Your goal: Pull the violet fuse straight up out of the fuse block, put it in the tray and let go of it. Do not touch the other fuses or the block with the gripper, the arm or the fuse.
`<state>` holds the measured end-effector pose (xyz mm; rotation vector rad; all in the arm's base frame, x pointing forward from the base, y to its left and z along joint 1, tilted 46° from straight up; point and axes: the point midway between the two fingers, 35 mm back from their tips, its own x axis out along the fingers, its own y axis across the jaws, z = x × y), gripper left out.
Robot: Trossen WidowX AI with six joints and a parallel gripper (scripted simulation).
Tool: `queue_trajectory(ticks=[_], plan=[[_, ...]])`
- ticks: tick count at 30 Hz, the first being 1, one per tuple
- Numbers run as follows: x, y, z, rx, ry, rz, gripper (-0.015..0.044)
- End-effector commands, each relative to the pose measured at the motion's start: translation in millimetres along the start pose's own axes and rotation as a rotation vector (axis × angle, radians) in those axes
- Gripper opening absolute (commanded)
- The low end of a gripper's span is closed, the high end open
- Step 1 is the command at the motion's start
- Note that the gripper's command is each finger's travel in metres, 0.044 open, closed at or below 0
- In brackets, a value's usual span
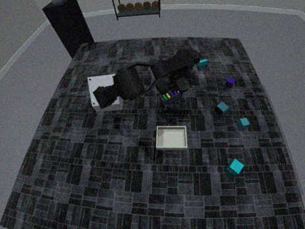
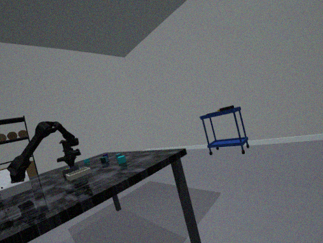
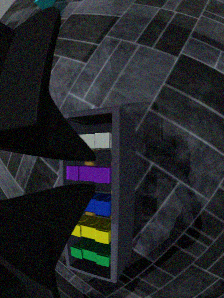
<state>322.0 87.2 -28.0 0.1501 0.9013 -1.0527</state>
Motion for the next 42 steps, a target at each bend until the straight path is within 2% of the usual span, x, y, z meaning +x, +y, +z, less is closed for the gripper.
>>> queue_trajectory(ticks=[1, 18, 29, 42], plan=[[1.2, -0.8, 0.4, -0.006, -0.005, -0.002, 0.0074], [1.2, -0.8, 0.4, -0.006, -0.005, -0.002, 0.0074], [0.1, 0.0, -0.1, 0.000, 0.000, 0.000, 0.0000], [-4.5, 0.2, -0.1, -0.001, 0.000, 0.000, 0.0000]])
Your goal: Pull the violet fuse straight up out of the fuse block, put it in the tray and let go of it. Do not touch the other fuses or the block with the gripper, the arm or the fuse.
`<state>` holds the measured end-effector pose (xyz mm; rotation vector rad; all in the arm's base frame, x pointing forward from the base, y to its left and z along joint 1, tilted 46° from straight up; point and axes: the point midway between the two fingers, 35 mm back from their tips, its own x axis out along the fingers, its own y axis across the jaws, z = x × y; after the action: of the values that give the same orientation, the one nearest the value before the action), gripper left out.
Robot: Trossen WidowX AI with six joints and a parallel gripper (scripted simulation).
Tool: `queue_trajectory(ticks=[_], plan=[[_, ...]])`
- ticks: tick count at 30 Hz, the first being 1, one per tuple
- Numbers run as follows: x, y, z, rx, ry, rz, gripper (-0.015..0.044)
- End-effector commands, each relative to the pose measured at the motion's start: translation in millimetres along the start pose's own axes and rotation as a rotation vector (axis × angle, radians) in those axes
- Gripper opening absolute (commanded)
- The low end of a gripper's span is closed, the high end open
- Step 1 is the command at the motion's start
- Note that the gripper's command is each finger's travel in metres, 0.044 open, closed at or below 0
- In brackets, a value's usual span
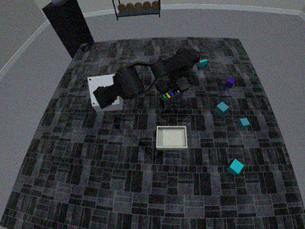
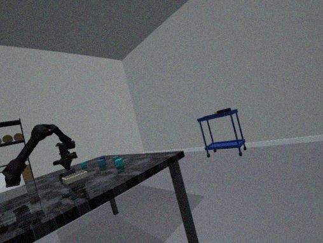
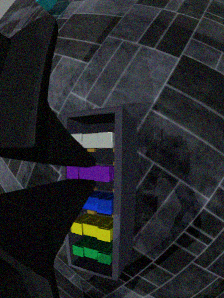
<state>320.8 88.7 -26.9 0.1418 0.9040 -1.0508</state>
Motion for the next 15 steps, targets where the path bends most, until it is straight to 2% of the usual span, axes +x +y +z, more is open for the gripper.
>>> queue_trajectory(ticks=[1, 15], plan=[[-3.0, 0.8, 0.6, 0.007, 0.002, 0.002, 0.0000], [-9.9, 1.0, 0.6, 0.006, 0.001, 0.001, 0.0000]])
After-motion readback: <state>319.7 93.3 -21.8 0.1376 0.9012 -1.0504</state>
